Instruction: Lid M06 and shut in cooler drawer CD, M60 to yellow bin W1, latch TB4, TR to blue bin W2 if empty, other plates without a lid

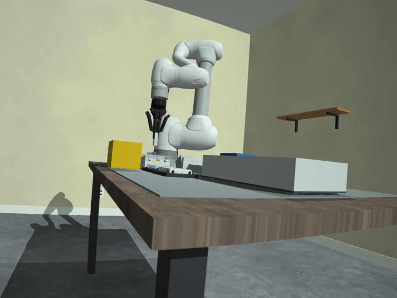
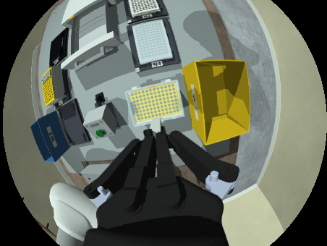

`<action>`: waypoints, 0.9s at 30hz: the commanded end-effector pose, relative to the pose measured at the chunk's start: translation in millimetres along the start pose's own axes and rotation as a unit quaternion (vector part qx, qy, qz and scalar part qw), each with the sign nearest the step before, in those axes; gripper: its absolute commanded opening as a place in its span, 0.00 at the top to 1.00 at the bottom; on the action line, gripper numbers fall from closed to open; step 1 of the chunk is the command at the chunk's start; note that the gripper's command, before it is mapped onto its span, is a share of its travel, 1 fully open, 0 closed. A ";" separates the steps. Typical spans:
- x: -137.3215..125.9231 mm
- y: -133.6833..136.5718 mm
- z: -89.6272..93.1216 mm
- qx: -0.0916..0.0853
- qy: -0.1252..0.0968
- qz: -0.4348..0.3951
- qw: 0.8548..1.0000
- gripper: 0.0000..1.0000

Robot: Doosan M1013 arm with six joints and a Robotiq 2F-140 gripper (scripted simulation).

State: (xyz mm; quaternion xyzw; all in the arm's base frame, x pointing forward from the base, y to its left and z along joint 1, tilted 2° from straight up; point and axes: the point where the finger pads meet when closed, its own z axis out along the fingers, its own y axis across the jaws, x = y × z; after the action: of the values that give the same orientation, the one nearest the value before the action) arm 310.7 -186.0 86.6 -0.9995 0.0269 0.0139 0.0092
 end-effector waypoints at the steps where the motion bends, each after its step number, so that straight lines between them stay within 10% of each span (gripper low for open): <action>1: -0.1 0.0 0.1 0.000 0.000 0.000 1.000 1.00; 27: -0.1 0.0 26.7 0.000 0.000 0.000 1.000 1.00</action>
State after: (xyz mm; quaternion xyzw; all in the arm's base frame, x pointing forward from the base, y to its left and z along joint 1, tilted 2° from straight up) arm 310.0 -185.5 63.9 -0.9995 0.0269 0.0140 0.0093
